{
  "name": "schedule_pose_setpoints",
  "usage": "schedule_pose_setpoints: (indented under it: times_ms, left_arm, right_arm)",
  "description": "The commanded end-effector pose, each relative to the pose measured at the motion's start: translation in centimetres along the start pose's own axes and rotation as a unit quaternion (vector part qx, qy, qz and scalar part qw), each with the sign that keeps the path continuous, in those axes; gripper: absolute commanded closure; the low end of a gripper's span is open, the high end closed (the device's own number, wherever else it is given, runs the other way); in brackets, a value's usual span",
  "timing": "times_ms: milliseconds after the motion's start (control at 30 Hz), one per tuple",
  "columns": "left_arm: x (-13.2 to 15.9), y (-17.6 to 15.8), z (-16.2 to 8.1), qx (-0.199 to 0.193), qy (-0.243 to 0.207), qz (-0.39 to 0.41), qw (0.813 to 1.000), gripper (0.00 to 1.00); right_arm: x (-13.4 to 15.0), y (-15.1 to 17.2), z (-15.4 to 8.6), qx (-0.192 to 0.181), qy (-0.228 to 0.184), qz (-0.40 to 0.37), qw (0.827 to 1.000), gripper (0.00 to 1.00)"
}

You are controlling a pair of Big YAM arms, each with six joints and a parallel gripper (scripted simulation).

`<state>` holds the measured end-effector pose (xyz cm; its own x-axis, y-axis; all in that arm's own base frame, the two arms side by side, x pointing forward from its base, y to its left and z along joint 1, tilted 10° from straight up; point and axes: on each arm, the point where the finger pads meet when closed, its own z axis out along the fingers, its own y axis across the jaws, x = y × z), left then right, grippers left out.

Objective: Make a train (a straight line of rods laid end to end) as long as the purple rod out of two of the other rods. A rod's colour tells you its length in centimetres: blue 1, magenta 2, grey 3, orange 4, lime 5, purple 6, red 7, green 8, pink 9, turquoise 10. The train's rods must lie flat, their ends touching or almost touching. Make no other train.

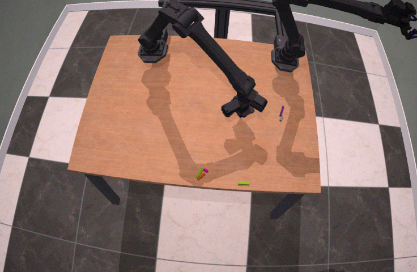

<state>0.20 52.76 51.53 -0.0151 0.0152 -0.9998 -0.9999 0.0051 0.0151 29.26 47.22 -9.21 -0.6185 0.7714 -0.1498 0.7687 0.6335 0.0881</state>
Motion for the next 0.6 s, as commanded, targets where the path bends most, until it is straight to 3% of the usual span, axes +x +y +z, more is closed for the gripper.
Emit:
schedule_pose_setpoints:
  times_ms: [0, 567]
  left_arm:
    - [-1.56, 0.75, -0.54, -0.008, -0.022, -0.007, 1.0, 0.0]
    - [-1.56, 0.75, -0.54, -0.008, -0.022, -0.007, 1.0, 0.0]
  right_arm:
    - [0.0, 1.57, -0.62, -0.014, 0.005, 0.004, 1.0, 0.96]
    - [0.07, 1.83, -0.65, -0.015, 0.005, 0.005, 1.0, 0.96]
